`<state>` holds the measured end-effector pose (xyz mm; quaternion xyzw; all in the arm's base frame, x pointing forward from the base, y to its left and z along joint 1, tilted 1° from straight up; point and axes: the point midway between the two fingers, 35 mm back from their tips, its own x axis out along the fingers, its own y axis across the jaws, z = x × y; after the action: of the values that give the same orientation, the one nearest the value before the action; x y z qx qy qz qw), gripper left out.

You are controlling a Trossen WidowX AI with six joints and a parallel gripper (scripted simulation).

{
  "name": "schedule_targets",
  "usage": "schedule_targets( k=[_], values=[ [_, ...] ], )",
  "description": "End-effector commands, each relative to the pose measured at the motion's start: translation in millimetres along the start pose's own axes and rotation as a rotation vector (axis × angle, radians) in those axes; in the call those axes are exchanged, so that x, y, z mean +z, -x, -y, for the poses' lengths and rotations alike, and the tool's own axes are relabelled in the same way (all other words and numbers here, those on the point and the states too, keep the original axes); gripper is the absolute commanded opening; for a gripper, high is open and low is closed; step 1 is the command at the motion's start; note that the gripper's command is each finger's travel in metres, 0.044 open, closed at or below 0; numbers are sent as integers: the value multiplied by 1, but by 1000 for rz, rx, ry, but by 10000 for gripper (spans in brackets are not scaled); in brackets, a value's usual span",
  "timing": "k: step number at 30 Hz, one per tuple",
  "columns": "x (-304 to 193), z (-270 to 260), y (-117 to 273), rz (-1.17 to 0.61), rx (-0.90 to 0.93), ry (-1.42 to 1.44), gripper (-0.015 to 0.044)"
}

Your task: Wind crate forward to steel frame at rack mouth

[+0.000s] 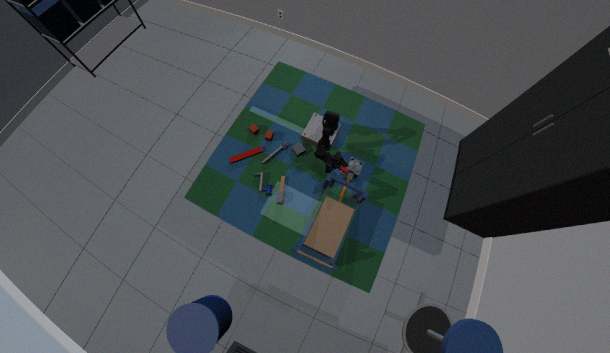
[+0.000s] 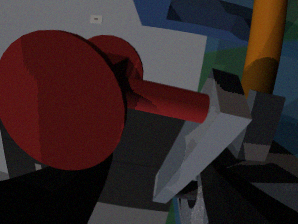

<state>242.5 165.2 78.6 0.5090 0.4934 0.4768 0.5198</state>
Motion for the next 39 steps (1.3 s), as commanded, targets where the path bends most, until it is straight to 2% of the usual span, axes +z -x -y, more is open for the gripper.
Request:
schedule_targets(
  k=[1, 4, 25, 39],
  values=[
    [1, -2, 46, 111, 15, 15, 240],
    [-3, -3, 61, 148, 27, 14, 240],
    [-2, -4, 61, 148, 27, 14, 240],
    [-1, -103, 63, 151, 27, 10, 240]
  ],
)
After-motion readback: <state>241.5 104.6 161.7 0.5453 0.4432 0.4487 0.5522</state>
